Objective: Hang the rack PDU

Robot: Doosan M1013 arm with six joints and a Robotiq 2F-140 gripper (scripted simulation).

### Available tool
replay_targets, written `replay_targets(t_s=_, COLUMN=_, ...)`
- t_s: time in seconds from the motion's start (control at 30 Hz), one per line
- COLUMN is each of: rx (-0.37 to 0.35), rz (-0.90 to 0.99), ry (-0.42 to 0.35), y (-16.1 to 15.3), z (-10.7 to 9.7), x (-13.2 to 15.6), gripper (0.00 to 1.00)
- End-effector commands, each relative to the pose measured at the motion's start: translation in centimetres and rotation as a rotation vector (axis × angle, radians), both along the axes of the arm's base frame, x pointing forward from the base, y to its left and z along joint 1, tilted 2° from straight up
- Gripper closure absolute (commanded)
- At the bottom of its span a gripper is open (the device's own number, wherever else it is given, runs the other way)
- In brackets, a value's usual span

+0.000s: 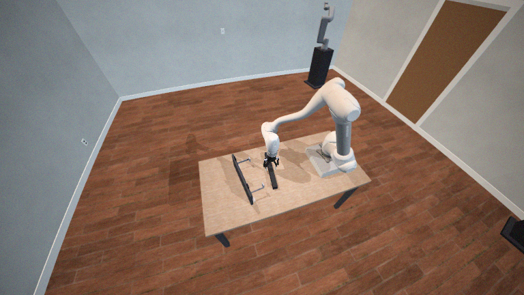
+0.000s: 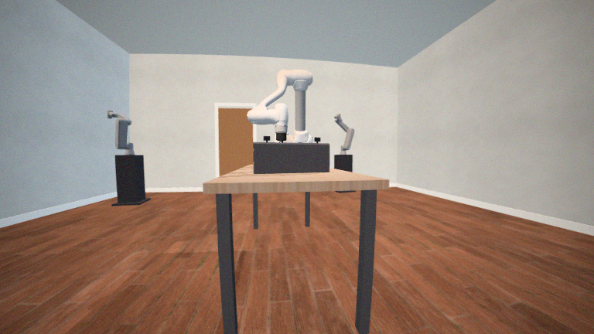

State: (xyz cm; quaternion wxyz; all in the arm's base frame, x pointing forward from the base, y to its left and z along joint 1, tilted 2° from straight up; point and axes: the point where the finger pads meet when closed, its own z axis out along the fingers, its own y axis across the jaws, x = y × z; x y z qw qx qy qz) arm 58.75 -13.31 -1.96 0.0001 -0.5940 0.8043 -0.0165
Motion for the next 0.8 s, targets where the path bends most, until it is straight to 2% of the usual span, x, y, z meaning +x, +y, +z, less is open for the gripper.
replay_targets(t_s=0.0, rx=0.0, rz=0.0, ry=0.0, y=0.0, z=0.01, x=0.0, gripper=0.45)
replay_targets(t_s=0.5, rx=0.0, rz=0.0, ry=0.0, y=0.0, z=0.01, x=0.0, gripper=0.45)
replay_targets(t_s=0.53, rx=0.0, rz=0.0, ry=0.0, y=0.0, z=0.01, x=0.0, gripper=1.0)
replay_targets(t_s=0.77, rx=0.0, rz=0.0, ry=0.0, y=0.0, z=0.01, x=0.0, gripper=1.0)
